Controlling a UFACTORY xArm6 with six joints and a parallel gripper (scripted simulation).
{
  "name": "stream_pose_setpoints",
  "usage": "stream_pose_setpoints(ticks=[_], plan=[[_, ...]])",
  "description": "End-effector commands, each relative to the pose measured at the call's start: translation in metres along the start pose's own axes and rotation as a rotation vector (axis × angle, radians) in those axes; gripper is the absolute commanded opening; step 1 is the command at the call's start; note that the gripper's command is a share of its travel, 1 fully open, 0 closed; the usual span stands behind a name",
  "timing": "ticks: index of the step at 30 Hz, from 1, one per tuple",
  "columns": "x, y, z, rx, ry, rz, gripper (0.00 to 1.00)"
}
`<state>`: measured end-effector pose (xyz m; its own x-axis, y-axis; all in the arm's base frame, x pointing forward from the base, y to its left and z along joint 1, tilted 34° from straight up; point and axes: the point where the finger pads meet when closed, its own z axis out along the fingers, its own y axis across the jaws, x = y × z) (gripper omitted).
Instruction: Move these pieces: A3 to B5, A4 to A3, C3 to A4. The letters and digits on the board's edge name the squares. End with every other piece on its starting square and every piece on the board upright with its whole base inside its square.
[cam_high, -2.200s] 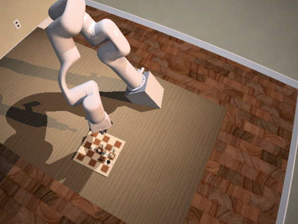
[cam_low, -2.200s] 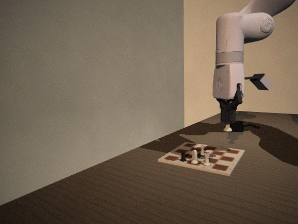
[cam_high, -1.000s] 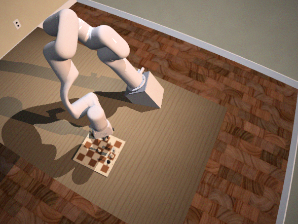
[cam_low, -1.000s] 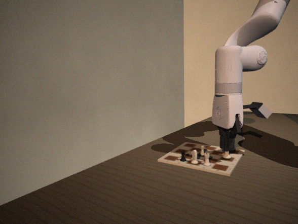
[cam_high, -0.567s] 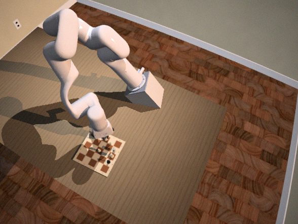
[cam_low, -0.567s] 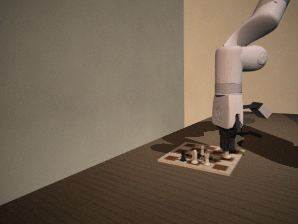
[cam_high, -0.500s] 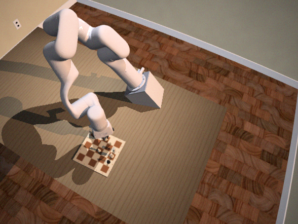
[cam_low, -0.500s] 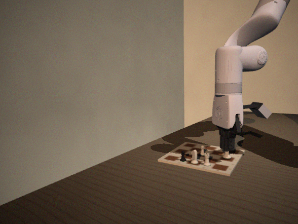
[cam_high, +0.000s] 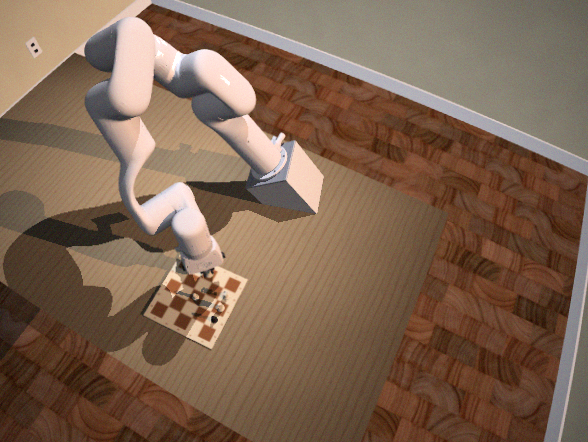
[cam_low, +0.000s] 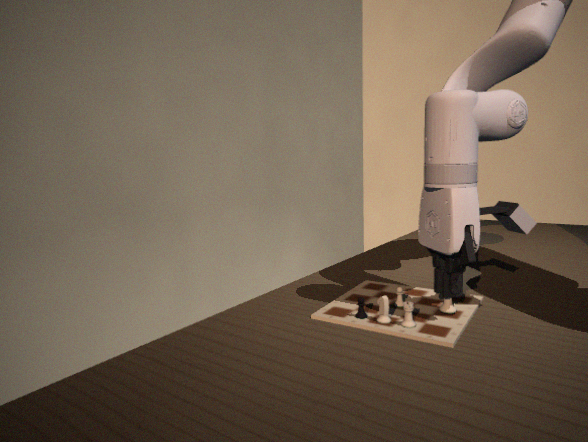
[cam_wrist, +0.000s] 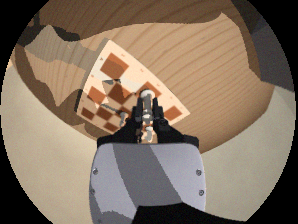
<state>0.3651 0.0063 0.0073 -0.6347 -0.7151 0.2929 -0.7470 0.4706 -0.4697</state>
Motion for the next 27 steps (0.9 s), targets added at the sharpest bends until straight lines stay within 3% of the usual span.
stream_pose_setpoints(ticks=[1,27], plan=[[-0.0009,-0.0007,-0.0005,0.001,-0.002,0.001,0.0],[-0.0009,-0.0007,0.0033,0.001,-0.002,0.001,0.0]])
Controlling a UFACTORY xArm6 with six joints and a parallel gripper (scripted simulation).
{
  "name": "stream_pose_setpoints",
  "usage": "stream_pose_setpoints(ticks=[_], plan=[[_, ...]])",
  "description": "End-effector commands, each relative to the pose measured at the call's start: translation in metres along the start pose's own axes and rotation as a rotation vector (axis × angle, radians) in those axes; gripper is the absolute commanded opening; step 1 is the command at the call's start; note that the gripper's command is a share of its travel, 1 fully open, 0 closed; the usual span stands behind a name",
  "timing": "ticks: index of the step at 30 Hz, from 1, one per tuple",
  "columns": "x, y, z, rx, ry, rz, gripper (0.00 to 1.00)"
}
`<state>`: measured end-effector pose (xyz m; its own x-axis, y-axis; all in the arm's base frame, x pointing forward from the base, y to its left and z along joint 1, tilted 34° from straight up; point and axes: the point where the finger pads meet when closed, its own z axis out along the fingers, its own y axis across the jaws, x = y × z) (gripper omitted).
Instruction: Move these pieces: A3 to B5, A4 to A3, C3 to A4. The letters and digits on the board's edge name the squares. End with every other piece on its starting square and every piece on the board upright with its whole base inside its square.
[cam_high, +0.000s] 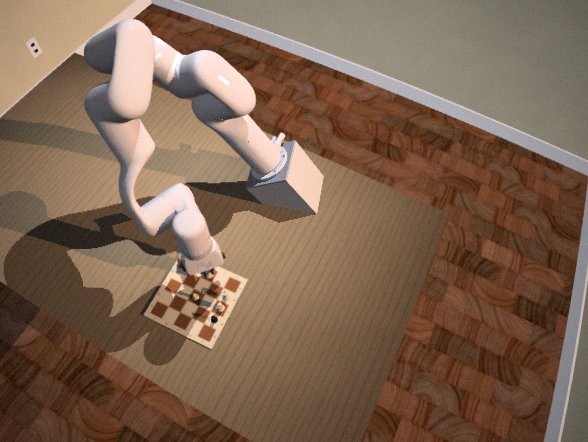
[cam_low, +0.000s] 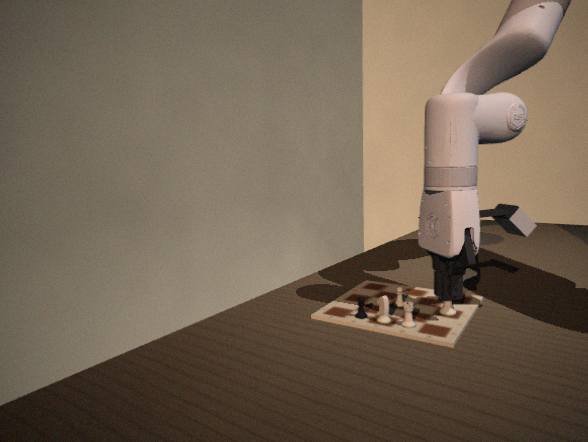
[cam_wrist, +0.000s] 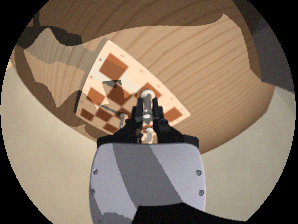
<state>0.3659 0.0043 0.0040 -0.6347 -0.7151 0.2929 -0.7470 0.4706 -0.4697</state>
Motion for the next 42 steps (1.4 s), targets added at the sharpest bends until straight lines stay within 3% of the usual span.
stream_pose_setpoints(ticks=[1,29,30,32,33,37,38,40,41,42], plan=[[-0.0009,-0.0007,-0.0007,0.001,-0.002,0.001,0.0],[-0.0009,-0.0007,-0.0007,0.001,-0.002,0.001,0.0],[-0.0009,-0.0007,-0.0007,0.001,-0.002,0.001,0.08],[-0.0009,-0.0007,-0.0007,0.001,-0.002,0.001,0.08],[-0.0009,-0.0007,-0.0007,0.001,-0.002,0.001,0.17],[-0.0009,-0.0007,-0.0007,0.001,-0.002,0.001,0.17],[-0.0009,-0.0007,-0.0007,0.001,-0.002,0.001,0.25],[-0.0009,-0.0007,-0.0007,0.001,-0.002,0.001,0.25],[-0.0009,-0.0007,-0.0007,0.001,-0.002,0.001,0.34],[-0.0009,-0.0007,-0.0007,0.001,-0.002,0.001,0.34]])
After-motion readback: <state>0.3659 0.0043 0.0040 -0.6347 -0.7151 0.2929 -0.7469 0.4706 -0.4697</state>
